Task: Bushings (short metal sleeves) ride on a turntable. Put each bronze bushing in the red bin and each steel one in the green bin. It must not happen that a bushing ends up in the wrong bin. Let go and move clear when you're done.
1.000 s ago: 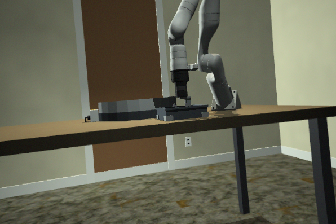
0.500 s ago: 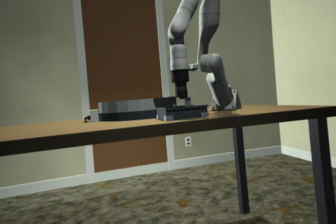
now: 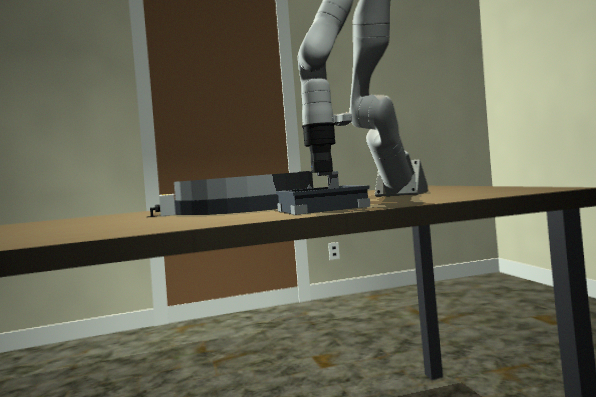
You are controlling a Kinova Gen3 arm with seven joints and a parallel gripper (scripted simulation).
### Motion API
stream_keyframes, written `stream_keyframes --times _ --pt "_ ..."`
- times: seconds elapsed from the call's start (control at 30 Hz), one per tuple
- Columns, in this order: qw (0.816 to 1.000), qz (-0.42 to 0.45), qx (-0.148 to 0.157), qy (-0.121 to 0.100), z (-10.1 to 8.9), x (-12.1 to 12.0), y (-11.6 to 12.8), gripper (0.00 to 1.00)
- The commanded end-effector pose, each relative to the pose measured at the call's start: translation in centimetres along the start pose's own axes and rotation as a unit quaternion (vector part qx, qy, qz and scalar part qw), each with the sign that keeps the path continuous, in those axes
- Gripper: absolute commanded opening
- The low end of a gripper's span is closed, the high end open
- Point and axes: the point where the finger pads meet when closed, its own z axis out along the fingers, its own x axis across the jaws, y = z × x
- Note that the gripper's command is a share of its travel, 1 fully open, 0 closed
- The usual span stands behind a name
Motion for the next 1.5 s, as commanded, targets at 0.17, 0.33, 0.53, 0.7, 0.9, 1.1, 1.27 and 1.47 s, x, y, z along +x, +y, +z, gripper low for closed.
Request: stream_keyframes --times 0.17,0.33,0.53,0.7,0.9,1.1,1.27,1.47 --pt "1.000 0.000 0.000 0.000 -0.02 0.02 0.03 0.47" --pt "1.000 0.000 0.000 0.000 -0.02 0.02 0.03 0.47" --pt "1.000 0.000 0.000 0.000 -0.02 0.02 0.03 0.47" --pt "1.000 0.000 0.000 0.000 -0.02 0.02 0.03 0.47" --pt "1.000 0.000 0.000 0.000 -0.02 0.02 0.03 0.47" --pt "1.000 0.000 0.000 0.000 -0.21 -0.05 0.00 0.47" --pt "1.000 0.000 0.000 0.000 -0.50 -0.15 -0.03 0.47" --pt "1.000 0.000 0.000 0.000 -0.50 -0.15 -0.03 0.47"
